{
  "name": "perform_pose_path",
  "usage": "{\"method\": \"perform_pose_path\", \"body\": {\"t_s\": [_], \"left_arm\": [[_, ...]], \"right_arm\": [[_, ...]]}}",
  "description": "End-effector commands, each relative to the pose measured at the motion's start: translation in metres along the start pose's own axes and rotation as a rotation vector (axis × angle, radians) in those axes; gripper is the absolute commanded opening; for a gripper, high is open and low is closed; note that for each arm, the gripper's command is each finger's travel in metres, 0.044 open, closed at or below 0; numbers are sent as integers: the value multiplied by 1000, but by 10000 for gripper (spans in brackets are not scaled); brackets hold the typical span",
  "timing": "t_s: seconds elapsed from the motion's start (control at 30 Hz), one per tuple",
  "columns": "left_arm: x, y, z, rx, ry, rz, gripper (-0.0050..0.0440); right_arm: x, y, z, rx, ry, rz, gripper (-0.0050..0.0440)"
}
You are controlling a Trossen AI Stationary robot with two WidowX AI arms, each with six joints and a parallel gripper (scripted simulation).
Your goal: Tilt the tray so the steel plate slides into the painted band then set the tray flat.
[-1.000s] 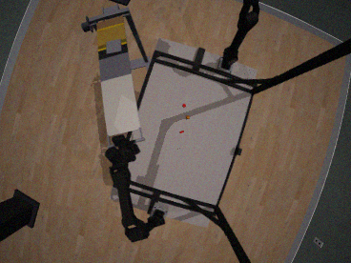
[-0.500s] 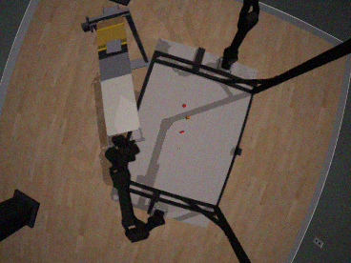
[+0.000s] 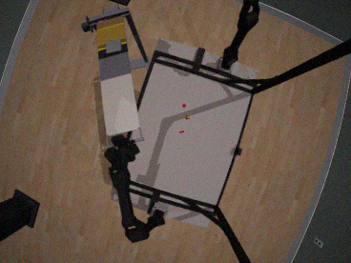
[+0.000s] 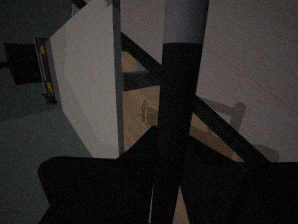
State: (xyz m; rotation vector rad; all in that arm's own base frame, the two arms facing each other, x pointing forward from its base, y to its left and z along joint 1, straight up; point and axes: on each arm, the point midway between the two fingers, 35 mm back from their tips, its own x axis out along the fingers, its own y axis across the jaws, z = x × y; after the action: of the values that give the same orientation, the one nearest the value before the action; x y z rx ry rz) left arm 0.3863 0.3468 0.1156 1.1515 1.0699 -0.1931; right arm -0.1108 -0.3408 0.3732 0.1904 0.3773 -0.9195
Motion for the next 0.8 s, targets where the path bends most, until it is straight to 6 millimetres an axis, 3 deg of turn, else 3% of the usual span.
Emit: {"method": "perform_pose_path", "body": {"t_s": [0.0,0.77], "left_arm": [[-19,22,-1,0,3,60,0],[-23,27,-1,0,3,74,0]], "right_arm": [[0,0,0,-1,-1,2,440],[0,0,0,-1,-1,2,440]]}}
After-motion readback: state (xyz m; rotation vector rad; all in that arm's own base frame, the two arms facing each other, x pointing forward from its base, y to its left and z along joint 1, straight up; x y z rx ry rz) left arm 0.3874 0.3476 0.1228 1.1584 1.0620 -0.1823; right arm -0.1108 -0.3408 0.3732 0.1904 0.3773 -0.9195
